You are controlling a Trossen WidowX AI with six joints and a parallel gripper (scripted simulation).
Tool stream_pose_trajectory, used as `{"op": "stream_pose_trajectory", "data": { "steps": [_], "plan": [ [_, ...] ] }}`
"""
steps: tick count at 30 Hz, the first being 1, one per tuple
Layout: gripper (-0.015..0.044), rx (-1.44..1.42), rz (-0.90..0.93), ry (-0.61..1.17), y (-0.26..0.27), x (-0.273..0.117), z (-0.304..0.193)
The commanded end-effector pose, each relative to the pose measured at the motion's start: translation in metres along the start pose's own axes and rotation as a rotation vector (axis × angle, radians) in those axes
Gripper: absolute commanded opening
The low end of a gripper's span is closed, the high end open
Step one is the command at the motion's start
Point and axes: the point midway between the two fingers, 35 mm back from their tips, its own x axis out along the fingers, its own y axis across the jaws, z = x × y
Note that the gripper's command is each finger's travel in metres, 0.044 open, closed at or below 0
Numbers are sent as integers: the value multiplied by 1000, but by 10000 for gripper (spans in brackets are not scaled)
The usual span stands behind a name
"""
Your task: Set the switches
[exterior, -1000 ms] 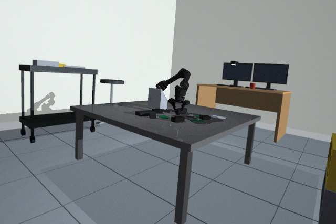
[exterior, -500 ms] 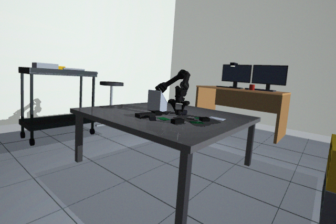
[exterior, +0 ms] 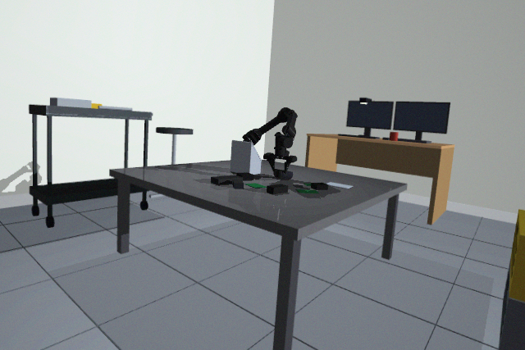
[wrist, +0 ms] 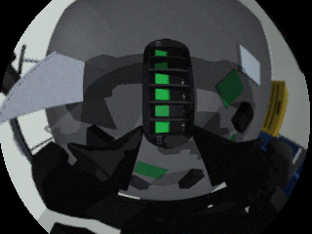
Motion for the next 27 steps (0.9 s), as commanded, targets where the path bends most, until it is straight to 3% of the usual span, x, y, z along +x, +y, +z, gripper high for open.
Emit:
{"op": "stream_pose_trajectory", "data": {
  "steps": [1, 27],
  "plan": [
    [336, 8, -2, 8, 0, -4, 3],
    [336, 8, -2, 63, 0, -19, 19]
  ]
}}
